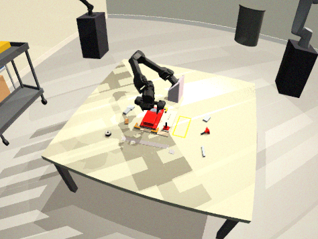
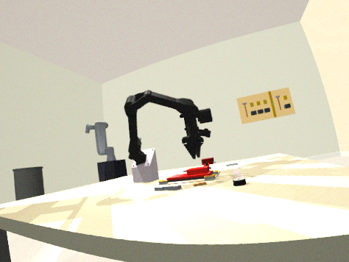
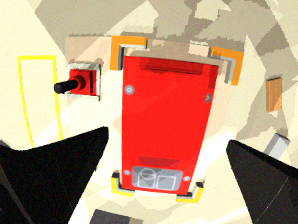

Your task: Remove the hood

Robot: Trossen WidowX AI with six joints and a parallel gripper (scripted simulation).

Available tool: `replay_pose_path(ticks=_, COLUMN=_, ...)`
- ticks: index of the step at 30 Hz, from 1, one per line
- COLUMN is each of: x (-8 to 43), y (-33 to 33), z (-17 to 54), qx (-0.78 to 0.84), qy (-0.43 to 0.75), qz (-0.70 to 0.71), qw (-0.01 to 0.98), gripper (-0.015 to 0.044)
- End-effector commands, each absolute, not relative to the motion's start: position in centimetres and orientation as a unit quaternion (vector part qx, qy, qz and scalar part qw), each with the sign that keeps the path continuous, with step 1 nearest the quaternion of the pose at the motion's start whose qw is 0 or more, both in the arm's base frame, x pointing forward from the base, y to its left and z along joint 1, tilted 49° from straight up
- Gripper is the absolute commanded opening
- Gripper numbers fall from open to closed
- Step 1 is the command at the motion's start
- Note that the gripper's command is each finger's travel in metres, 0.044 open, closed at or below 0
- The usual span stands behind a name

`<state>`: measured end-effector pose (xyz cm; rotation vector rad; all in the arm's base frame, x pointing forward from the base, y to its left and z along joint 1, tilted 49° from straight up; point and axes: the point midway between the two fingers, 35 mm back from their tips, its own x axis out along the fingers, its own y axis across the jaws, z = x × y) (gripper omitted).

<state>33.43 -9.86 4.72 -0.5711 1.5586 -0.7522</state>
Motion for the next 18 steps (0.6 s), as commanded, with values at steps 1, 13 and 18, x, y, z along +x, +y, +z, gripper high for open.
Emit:
replay_pose_path(ticks=1, x=33.22, y=-10.20, z=4.40, qx=-0.251, qy=0.678, qz=-0.325, qw=0.610, gripper=0.0440)
replay_pose_path(ticks=13, x=33.13, y=-10.87, z=3.78, qx=-0.251, qy=0.678, qz=-0.325, qw=0.610, gripper=0.0440)
replay_pose_path(ticks=18, x=33.07, y=-11.16, z=3.52, qx=-0.251, qy=0.678, qz=-0.325, qw=0.610, gripper=0.0440)
